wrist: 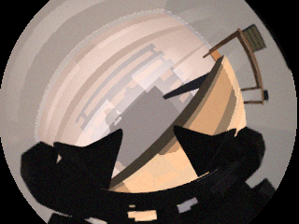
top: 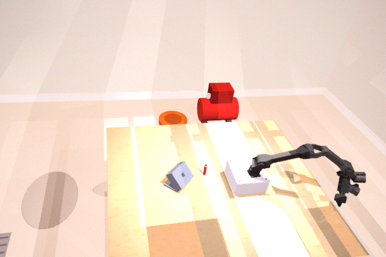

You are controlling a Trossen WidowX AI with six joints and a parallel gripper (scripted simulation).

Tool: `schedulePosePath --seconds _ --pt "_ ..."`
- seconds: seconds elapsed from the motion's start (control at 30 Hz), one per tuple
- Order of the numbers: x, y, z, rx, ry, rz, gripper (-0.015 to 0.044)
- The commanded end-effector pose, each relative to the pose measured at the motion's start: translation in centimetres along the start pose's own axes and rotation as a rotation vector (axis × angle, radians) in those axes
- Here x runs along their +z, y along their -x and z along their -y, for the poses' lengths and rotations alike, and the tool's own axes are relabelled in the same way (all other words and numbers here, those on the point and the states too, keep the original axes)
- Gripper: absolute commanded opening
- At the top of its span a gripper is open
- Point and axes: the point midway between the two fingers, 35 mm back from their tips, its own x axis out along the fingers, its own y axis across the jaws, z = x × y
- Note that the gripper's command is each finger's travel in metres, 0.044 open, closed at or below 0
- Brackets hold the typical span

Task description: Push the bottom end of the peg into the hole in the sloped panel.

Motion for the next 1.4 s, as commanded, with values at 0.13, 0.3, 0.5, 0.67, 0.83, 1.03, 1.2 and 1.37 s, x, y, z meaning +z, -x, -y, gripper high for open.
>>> schedulePosePath --seconds 0.13,0.3,0.5,0.67,0.83,1.03,1.2,1.37 --pt "0.5 -0.1 2.2 -0.011 -0.065 -0.006 0.044" --pt "1.1 -0.2 5.4 -0.027 -0.157 -0.015 0.044" --pt "1.6 -0.2 9.4 -0.046 -0.269 -0.022 0.044" --pt "1.8 -0.2 12.6 -0.061 -0.36 -0.03 0.044" --pt "1.5 -0.2 15.7 -0.066 -0.443 -0.045 0.044" --pt "1.0 -0.3 18.4 -0.075 -0.501 -0.063 0.044" --pt "-0.1 -0.5 20.2 -0.1 -0.472 -0.096 0.044" --pt "-0.8 -0.5 23.1 -0.116 -0.527 -0.11 0.044"
